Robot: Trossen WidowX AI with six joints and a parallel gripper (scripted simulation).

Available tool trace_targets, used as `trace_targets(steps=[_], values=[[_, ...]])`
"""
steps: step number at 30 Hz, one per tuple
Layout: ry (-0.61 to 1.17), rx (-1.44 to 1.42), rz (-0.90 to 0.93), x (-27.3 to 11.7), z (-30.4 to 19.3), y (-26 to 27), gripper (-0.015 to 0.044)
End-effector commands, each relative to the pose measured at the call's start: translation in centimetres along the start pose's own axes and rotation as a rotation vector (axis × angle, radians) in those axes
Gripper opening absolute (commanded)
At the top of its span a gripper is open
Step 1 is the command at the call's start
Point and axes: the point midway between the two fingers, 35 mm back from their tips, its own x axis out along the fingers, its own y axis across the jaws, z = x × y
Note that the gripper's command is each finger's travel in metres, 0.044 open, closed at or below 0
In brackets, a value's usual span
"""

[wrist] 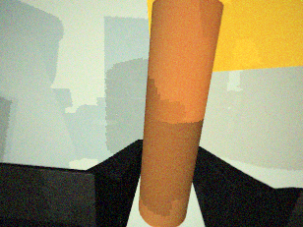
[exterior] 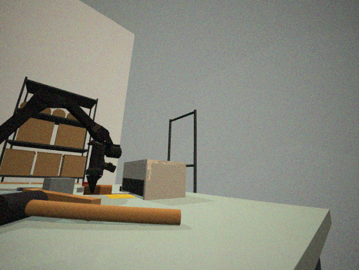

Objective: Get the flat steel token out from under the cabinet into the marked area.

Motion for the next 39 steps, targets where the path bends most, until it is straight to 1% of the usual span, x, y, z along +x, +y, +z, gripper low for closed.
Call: trace_targets(steps=[1, 39], values=[[-0.006, -0.004, 0.001, -0.1, 0.6, 0.0, 0.0], [-0.009, -0.004, 0.0, -0.1, 3.9, -0.1, 0.0]])
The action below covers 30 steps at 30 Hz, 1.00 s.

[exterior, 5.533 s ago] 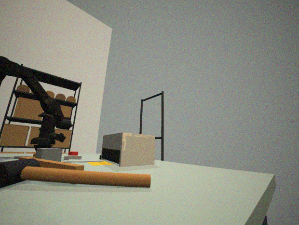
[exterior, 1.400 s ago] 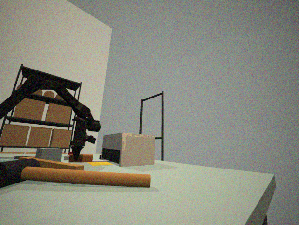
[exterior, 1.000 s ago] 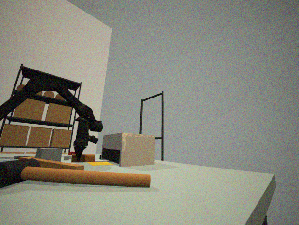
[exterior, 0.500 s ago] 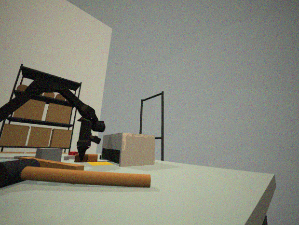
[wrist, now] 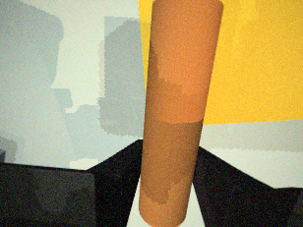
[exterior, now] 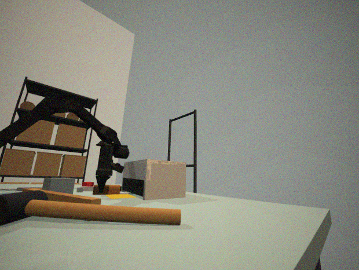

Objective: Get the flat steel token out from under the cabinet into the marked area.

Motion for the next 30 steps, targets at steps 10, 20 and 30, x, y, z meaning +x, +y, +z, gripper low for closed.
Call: trace_targets(steps=[10, 20, 30], values=[[-0.006, -0.004, -0.001, 0.1, 0.5, -1.3, 0.0], [-0.006, -0.004, -0.002, 0.1, 0.5, -2.2, 0.0], [-0.007, -0.004, -0.003, 0.1, 0.5, -3.2, 0.0]])
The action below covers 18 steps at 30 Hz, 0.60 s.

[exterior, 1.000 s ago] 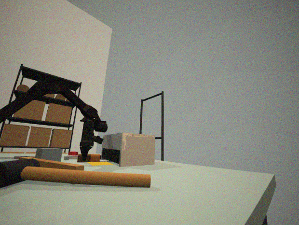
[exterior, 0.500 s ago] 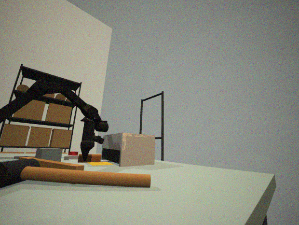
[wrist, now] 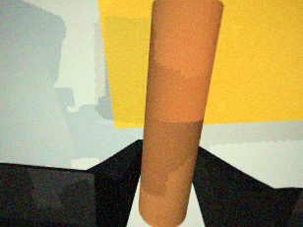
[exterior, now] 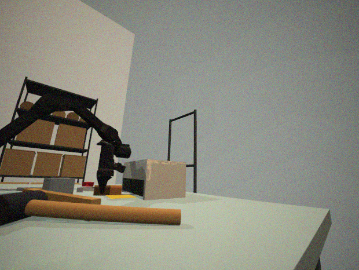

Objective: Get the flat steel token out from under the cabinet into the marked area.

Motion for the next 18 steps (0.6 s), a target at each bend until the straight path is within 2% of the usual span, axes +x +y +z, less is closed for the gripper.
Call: trace_targets(steps=[1, 18], values=[[-0.005, 0.003, -0.012, 0.09, 0.16, -0.91, 0.0], [-0.005, 0.003, -0.012, 0.14, 0.05, -1.11, 0.0]])
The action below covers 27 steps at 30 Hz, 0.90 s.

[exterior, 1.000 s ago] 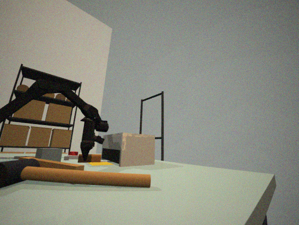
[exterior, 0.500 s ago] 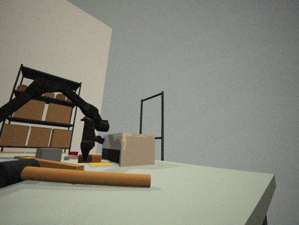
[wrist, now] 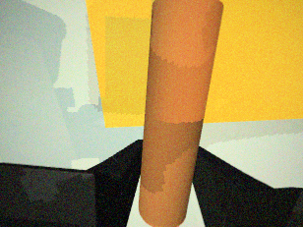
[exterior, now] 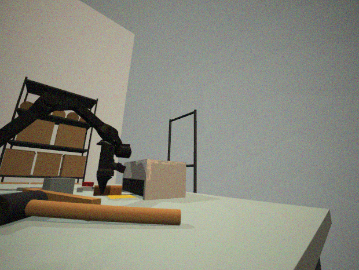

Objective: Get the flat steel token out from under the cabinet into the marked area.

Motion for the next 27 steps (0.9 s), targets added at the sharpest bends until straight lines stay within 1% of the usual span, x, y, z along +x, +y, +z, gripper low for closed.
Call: trace_targets(steps=[1, 27], values=[[-0.005, 0.002, -0.01, 0.1, 0.0, -0.4, 0.0], [-0.004, 0.002, -0.01, 0.1, -2.4, -0.2, 0.0]])
